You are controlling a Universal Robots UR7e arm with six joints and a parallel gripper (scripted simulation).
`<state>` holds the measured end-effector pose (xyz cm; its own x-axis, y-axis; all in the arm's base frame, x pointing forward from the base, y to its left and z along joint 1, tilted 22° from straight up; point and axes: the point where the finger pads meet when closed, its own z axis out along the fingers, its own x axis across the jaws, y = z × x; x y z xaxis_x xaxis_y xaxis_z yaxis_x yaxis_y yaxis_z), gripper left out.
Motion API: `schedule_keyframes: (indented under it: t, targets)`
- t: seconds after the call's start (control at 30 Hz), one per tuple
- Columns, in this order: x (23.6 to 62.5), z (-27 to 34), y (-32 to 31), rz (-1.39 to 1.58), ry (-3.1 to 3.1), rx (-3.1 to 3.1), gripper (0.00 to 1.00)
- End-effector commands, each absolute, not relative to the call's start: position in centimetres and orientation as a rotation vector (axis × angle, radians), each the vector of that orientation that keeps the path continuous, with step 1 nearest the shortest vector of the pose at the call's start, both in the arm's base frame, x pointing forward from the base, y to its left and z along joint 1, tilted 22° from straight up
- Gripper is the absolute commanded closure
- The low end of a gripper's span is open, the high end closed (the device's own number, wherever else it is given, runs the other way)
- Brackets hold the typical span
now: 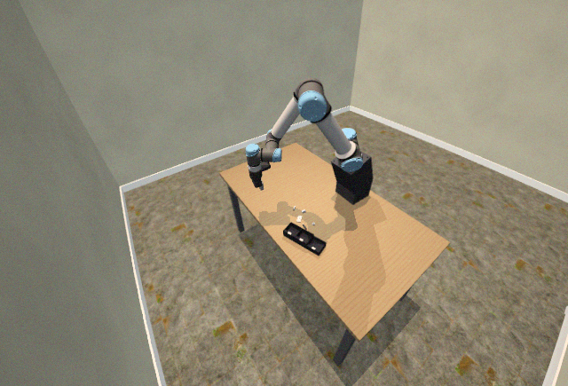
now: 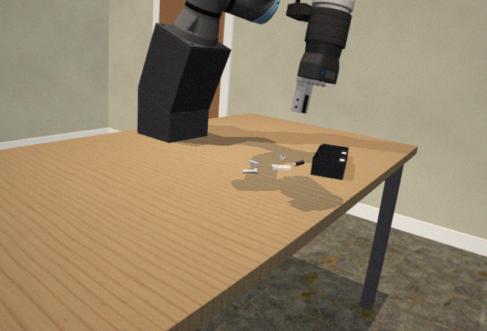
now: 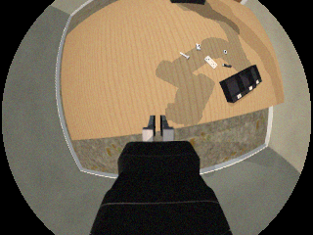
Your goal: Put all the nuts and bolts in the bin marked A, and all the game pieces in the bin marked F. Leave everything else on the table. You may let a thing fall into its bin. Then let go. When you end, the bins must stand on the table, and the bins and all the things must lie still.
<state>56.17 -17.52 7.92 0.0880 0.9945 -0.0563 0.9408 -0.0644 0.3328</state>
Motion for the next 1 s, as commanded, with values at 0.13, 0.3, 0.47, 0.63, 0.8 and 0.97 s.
schedule_keyframes:
  t: [0.13,0.3,0.47,0.63,0.8,0.97]
  targets:
    - [53.7,7.2,-12.8,0.297,1.965,2.048,0.69]
    - [52.9,7.0,-11.6,0.314,1.997,2.019,0.69]
    - [51.2,6.4,-9.1,0.313,1.996,2.021,0.69]
    - [49.7,5.9,-7.1,0.332,2.028,1.993,0.69]
    - [48.8,5.6,-6.0,0.331,2.026,1.994,0.69]
    - [46.6,5.0,-3.5,0.35,2.057,1.967,0.69]
